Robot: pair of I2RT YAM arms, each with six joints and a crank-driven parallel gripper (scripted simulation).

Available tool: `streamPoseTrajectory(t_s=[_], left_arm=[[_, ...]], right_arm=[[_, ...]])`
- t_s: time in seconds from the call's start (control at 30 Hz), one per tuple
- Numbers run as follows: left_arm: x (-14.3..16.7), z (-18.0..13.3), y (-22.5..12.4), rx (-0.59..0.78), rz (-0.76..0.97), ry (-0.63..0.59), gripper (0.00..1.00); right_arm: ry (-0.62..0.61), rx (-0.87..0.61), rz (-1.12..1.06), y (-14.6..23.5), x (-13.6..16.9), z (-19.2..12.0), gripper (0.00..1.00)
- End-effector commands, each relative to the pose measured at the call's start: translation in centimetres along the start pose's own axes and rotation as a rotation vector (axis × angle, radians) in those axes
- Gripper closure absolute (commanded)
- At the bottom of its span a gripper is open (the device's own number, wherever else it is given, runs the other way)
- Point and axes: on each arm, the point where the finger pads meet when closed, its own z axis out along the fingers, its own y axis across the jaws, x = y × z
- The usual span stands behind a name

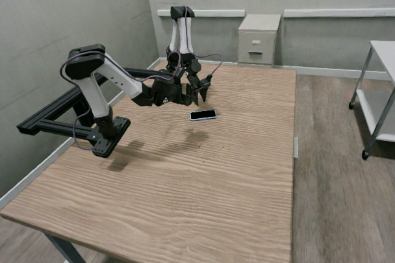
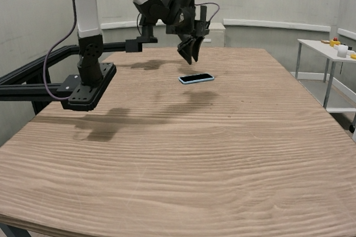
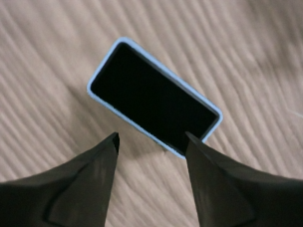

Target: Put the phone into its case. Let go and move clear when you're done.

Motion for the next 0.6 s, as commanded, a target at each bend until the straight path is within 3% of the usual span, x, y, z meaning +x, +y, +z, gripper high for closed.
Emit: streamPoseTrajectory(t_s=[0.0,0.13,0.33,0.57], left_arm=[[-3.3,-0.2,-0.5,0.098,0.096,-0.198,0.40],[-2.5,-0.7,-0.3,0.122,0.159,-0.228,0.40],[-0.2,-0.5,0.0,0.122,0.168,-0.173,0.40],[-0.7,-0.5,-0.2,0.126,0.170,-0.185,0.40]], right_arm=[[-0.033,0.019,-0.026,-0.5,-1.3,-0.3,0.00],[-0.033,0.019,-0.026,-0.5,-1.3,-0.3,0.00],[-0.033,0.019,-0.026,-0.5,-1.3,-0.3,0.00],[-0.034,0.019,-0.026,-0.5,-1.3,-0.3,0.00]])
